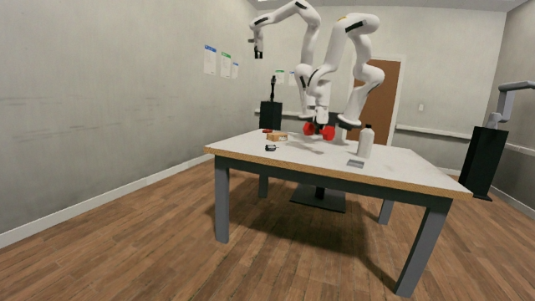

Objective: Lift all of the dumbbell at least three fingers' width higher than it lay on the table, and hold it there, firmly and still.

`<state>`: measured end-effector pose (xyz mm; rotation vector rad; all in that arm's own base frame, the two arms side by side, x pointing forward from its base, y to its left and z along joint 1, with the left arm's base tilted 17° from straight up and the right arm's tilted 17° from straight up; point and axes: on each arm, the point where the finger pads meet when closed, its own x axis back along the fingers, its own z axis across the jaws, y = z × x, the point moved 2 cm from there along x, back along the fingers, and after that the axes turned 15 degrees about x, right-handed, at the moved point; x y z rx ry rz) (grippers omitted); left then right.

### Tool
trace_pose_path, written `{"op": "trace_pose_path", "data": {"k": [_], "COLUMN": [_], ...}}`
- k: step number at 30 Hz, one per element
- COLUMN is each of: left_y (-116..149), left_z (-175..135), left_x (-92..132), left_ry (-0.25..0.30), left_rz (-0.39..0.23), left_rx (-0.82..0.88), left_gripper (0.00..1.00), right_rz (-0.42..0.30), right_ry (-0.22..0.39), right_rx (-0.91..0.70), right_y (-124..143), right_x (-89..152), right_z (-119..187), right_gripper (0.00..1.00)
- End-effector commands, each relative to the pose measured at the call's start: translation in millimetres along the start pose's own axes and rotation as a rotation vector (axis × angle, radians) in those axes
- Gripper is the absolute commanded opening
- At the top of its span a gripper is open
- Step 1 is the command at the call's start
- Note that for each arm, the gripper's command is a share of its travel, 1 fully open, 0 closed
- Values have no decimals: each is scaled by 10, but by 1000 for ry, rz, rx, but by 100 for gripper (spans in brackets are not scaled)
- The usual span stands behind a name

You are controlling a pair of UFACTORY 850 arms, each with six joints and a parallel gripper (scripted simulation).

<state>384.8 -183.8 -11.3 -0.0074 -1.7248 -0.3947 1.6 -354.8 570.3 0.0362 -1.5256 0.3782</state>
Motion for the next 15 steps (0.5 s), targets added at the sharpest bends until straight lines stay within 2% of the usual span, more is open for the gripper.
{"op": "trace_pose_path", "data": {"k": [1,15], "left_y": [-2,-4], "left_z": [-8,-2], "left_x": [91,234], "left_ry": [1,1], "left_rz": [-1,1], "left_rx": [0,0], "left_gripper": [0,0], "right_rz": [2,2], "right_ry": [0,0], "right_rx": [0,0], "right_y": [-3,-3], "right_x": [8,8], "right_z": [1,1], "right_gripper": [100,100]}}
